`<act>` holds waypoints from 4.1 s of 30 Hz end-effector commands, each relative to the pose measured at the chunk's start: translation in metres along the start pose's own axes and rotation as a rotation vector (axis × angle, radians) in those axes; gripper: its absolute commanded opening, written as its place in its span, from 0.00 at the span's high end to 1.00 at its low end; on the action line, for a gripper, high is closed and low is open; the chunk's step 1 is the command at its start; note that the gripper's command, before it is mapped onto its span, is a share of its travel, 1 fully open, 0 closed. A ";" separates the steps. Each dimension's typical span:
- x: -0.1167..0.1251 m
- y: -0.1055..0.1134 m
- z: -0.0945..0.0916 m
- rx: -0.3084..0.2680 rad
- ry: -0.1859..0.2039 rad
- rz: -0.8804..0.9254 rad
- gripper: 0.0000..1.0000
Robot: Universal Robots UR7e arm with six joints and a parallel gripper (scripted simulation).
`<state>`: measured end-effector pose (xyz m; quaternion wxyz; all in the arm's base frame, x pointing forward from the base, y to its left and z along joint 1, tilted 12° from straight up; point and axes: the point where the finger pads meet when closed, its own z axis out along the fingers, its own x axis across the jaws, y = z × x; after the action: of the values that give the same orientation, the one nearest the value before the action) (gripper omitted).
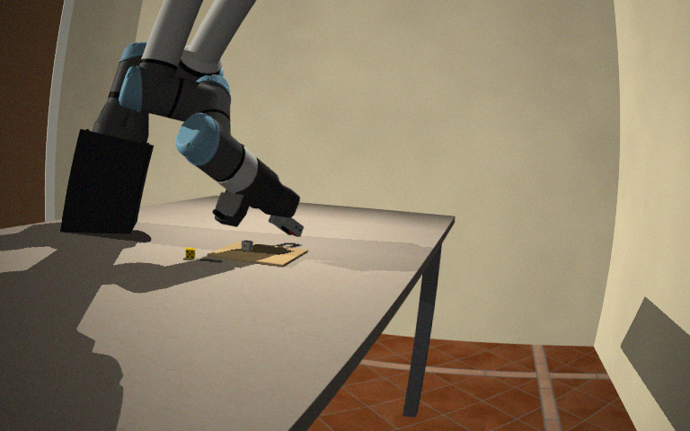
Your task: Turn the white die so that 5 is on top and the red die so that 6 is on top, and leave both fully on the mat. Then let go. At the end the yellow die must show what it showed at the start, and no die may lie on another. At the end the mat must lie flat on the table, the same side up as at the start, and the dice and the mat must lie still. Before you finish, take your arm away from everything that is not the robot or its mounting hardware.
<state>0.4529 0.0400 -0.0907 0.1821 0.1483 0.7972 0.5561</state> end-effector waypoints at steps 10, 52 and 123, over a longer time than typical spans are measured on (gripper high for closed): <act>0.000 0.000 0.000 0.000 -0.001 -0.001 0.66; 0.000 -0.009 0.005 0.000 -0.001 -0.001 0.66; 0.000 -0.009 0.005 0.000 -0.001 -0.001 0.36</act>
<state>0.4548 0.0410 -0.1008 0.1821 0.1483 0.7972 0.5561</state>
